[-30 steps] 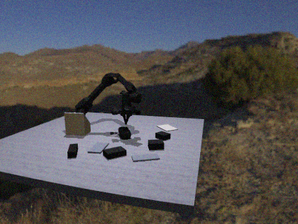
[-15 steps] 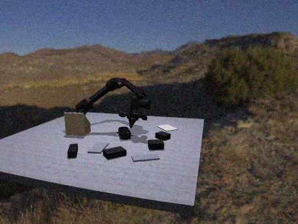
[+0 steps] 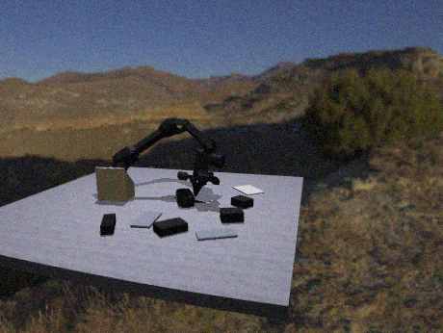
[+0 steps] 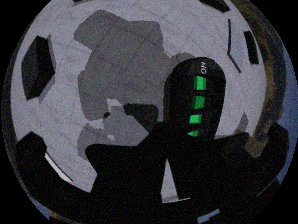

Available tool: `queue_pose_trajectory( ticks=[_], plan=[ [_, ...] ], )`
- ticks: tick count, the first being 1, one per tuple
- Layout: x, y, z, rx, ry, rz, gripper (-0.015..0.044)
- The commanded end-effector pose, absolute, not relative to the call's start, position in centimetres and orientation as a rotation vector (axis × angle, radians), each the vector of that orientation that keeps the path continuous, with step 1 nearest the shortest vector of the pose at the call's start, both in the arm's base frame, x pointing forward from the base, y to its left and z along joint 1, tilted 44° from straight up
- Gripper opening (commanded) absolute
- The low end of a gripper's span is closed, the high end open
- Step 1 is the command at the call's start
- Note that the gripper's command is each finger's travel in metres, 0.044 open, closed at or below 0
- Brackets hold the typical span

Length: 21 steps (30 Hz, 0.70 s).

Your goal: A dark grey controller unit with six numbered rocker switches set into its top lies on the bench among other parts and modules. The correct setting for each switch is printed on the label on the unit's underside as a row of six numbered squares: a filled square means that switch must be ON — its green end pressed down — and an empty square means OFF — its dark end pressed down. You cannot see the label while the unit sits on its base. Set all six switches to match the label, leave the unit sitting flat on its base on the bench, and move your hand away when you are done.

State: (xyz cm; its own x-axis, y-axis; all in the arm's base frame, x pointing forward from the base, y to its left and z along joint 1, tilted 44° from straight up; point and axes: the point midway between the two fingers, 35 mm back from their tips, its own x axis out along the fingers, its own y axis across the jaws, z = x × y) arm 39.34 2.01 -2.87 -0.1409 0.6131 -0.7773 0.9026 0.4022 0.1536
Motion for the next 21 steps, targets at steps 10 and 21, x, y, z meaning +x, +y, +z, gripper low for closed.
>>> queue_pose_trajectory(
  ticks=[10,21],
  plan=[
    [39.19,3.20,-4.09,1.311,1.864,-0.455,0.0000],
    [38.84,3.09,-4.21,1.311,1.864,-0.455,0.0000]
  ],
)
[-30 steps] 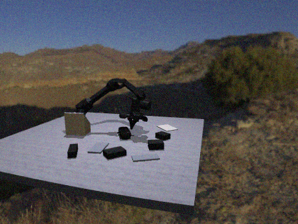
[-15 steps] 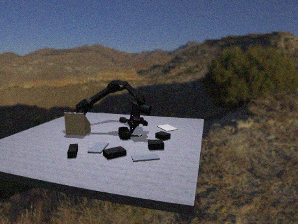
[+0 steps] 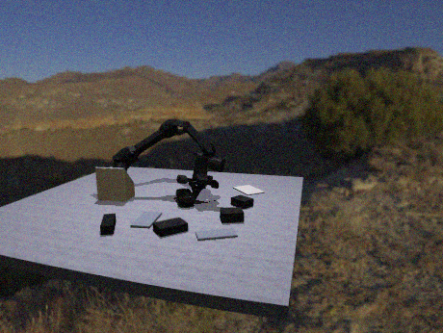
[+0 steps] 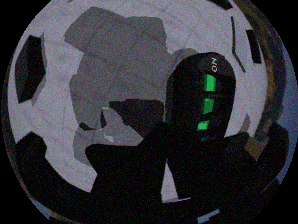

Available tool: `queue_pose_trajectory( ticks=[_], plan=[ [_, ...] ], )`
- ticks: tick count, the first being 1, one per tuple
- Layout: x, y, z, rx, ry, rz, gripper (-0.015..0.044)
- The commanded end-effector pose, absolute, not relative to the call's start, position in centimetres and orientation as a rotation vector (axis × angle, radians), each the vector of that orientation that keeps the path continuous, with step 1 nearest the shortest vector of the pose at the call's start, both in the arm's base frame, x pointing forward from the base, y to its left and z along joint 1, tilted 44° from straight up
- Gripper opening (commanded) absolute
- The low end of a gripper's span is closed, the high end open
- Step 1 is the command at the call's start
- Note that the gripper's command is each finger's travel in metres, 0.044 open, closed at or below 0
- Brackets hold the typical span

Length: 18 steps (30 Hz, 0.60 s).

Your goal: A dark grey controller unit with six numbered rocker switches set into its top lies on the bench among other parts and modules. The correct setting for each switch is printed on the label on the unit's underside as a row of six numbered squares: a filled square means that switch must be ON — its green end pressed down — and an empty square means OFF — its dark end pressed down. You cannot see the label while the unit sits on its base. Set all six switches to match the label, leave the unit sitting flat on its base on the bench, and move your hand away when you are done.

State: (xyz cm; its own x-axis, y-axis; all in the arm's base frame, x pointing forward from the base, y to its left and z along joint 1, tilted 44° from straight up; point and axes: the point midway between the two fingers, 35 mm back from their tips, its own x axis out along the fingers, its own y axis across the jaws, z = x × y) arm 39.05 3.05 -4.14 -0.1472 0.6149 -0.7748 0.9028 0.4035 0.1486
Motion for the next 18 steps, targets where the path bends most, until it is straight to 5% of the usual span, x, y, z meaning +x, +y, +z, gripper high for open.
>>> queue_pose_trajectory(
  ticks=[1,18],
  plan=[
    [38.8,3.1,-4.2,1.311,1.864,-0.455,0.0000],
    [37.3,2.6,-4.8,1.311,1.864,-0.456,0.0000]
  ],
)
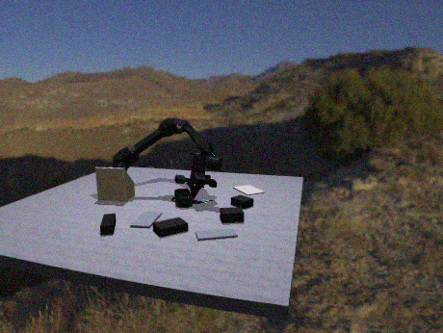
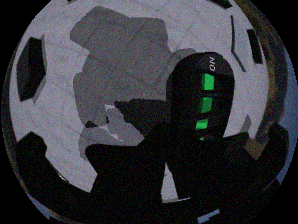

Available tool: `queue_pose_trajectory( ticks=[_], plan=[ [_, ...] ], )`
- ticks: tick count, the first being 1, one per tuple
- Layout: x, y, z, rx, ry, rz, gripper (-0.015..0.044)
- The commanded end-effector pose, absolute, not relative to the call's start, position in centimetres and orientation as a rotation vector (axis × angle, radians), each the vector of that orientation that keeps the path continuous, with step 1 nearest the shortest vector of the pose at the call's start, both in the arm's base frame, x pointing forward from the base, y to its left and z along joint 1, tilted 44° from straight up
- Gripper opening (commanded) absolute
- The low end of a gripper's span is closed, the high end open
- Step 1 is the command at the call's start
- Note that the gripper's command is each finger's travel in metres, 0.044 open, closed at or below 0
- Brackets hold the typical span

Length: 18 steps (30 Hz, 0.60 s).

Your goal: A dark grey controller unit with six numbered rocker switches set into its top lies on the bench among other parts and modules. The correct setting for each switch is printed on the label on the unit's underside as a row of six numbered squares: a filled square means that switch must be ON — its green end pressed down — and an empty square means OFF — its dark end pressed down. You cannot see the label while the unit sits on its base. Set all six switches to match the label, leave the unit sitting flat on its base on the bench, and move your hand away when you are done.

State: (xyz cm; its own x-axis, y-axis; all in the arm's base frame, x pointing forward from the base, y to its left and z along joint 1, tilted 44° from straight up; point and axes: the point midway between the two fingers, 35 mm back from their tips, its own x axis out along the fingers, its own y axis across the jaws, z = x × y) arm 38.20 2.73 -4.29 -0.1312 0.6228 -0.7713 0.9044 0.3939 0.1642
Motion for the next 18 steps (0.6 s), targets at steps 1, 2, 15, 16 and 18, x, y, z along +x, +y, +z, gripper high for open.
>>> queue_pose_trajectory(
  ticks=[1,2,15,16,18],
  plan=[
    [37.2,2.6,-4.8,1.311,1.864,-0.456,0.0000],
    [37.1,2.5,-4.8,1.311,1.865,-0.456,0.0000],
    [39.0,-0.1,-0.6,1.310,1.863,-0.457,0.0000],
    [39.0,-0.1,-0.6,1.310,1.863,-0.457,0.0000],
    [38.6,-0.2,-0.8,1.310,1.863,-0.457,0.0000]
  ],
)
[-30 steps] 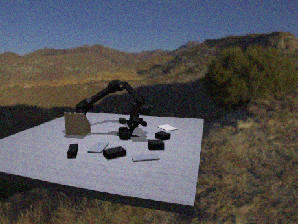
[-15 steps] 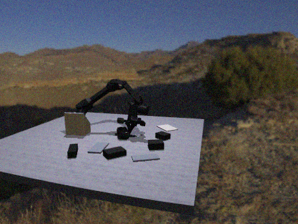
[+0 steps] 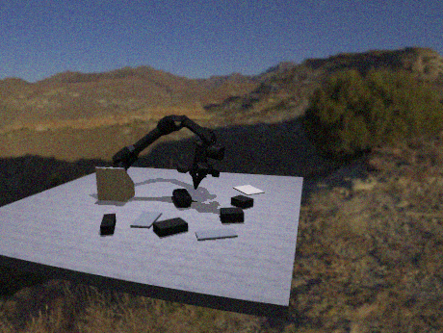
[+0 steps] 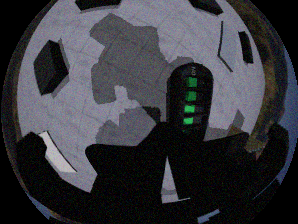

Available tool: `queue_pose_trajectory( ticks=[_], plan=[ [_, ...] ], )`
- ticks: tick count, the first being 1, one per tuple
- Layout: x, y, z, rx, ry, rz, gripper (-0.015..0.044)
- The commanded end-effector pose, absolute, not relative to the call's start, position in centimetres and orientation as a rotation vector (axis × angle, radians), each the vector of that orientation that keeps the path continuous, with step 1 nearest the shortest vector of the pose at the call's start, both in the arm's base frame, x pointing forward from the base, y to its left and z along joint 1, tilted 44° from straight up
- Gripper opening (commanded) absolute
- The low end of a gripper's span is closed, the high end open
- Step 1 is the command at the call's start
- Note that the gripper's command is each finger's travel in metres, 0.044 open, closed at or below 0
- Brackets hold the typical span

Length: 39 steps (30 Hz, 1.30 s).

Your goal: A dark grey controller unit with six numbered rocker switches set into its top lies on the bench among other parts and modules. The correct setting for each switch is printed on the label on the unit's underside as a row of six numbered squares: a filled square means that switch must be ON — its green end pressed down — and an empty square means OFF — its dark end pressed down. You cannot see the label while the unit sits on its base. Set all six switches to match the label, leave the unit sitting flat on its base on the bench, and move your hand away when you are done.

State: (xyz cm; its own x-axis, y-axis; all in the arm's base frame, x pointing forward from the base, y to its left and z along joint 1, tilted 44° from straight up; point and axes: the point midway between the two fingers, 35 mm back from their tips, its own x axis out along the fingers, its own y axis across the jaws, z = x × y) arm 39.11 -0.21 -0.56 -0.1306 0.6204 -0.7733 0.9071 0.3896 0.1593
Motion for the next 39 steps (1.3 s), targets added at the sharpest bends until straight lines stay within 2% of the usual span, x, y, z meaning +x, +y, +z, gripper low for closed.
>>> queue_pose_trajectory(
  ticks=[1,10,15,20,30,39],
  plan=[
    [38.1,-0.4,-0.9,1.310,1.863,-0.457,0.0000],
    [37.7,-0.4,-1.2,1.321,1.857,-0.456,0.0000],
    [37.5,-3.8,2.2,1.321,1.854,-0.459,0.0131],
    [37.5,-3.9,2.4,1.321,1.854,-0.459,0.0263],
    [37.5,-3.9,2.4,1.321,1.854,-0.459,0.0000],
    [37.5,-3.9,2.4,1.321,1.854,-0.459,0.0000]
  ],
)
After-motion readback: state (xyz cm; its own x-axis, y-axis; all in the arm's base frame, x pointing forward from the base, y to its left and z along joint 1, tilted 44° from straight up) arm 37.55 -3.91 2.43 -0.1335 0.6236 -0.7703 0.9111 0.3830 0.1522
